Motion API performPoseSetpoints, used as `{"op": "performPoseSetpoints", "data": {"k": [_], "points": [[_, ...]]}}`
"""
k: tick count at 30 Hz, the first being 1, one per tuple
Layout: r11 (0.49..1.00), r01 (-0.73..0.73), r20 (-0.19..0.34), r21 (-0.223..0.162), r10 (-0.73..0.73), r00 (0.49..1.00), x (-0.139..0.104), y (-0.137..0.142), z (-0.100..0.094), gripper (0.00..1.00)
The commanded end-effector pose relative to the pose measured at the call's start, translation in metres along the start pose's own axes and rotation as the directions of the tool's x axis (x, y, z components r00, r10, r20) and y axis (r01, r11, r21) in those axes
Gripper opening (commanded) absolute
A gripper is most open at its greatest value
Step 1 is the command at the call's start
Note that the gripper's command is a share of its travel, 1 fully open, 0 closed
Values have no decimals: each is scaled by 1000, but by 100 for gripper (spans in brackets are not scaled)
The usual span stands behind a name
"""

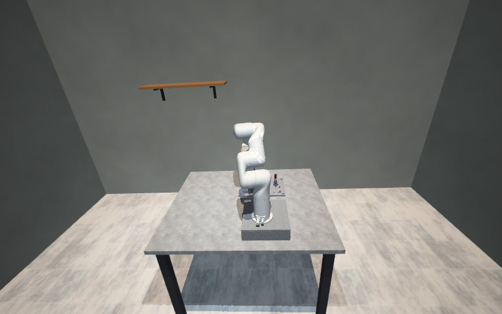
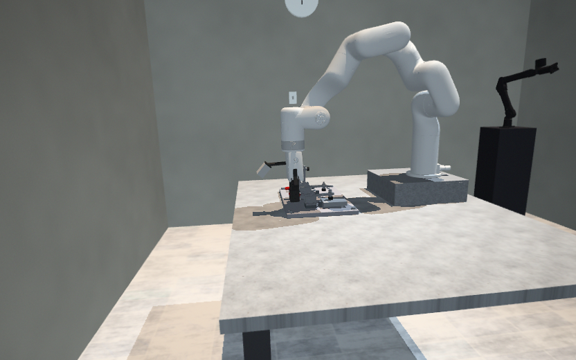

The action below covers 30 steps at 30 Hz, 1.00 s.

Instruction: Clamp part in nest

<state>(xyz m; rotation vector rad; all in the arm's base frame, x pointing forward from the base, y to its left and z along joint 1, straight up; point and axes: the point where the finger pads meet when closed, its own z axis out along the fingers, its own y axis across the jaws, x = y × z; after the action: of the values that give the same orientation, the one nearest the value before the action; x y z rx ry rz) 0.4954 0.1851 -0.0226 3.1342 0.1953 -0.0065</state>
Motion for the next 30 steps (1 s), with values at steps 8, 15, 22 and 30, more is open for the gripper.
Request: {"op": "performPoseSetpoints", "data": {"k": [8,15,22,30], "points": [[1000,0,-2,1,0,1000,2,0,3,0],[1000,0,-2,1,0,1000,2,0,3,0],[1000,0,-2,1,0,1000,2,0,3,0],[1000,0,-2,1,0,1000,2,0,3,0]]}}
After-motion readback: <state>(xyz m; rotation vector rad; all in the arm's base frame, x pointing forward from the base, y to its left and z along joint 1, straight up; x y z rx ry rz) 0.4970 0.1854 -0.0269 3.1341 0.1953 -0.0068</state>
